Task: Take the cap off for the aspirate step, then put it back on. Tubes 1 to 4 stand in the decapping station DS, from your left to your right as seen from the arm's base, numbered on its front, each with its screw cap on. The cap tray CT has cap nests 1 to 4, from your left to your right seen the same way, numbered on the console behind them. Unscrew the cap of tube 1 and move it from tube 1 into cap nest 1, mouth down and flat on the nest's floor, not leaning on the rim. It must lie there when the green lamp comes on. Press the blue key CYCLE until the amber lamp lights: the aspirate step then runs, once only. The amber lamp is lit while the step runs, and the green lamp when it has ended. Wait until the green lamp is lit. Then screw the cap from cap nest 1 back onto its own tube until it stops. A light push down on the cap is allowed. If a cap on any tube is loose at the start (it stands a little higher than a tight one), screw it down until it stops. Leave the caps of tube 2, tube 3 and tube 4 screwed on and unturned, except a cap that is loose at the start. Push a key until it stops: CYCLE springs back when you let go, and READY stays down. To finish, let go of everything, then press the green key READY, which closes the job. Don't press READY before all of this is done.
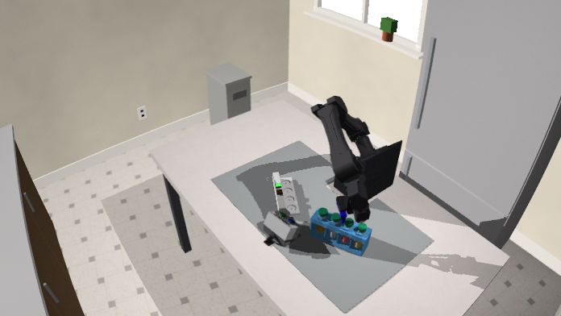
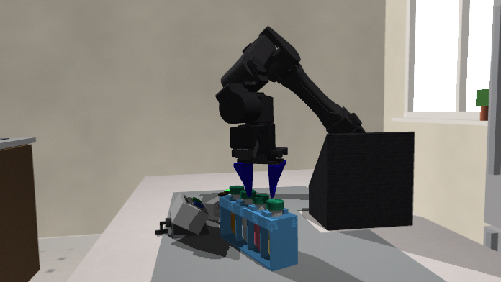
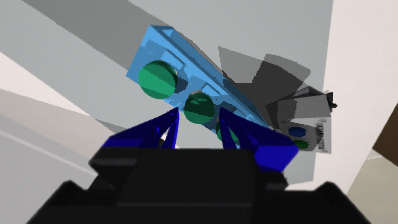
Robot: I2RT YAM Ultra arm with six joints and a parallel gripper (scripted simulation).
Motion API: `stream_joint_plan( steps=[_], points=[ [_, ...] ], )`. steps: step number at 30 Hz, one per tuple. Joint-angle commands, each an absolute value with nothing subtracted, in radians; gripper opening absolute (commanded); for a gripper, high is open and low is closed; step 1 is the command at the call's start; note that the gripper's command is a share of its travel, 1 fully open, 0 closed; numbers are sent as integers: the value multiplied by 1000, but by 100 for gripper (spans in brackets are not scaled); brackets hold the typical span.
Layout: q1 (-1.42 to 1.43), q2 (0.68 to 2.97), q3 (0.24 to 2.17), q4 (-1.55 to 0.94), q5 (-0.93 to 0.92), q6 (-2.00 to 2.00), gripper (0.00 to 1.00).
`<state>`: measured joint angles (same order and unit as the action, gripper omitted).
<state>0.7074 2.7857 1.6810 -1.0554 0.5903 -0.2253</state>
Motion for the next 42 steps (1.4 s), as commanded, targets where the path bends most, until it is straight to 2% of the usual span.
stream_joint_plan(
  steps=[1, 30, 31, 42],
  points=[
    [717, 2779, 1685, -1048, 590, -228, 49],
    [702, 2786, 1663, -1010, 599, -244, 49],
    [702, 2786, 1663, -1010, 599, -244, 0],
    [702, 2786, 1662, -1010, 599, -244, 0]
  ],
)
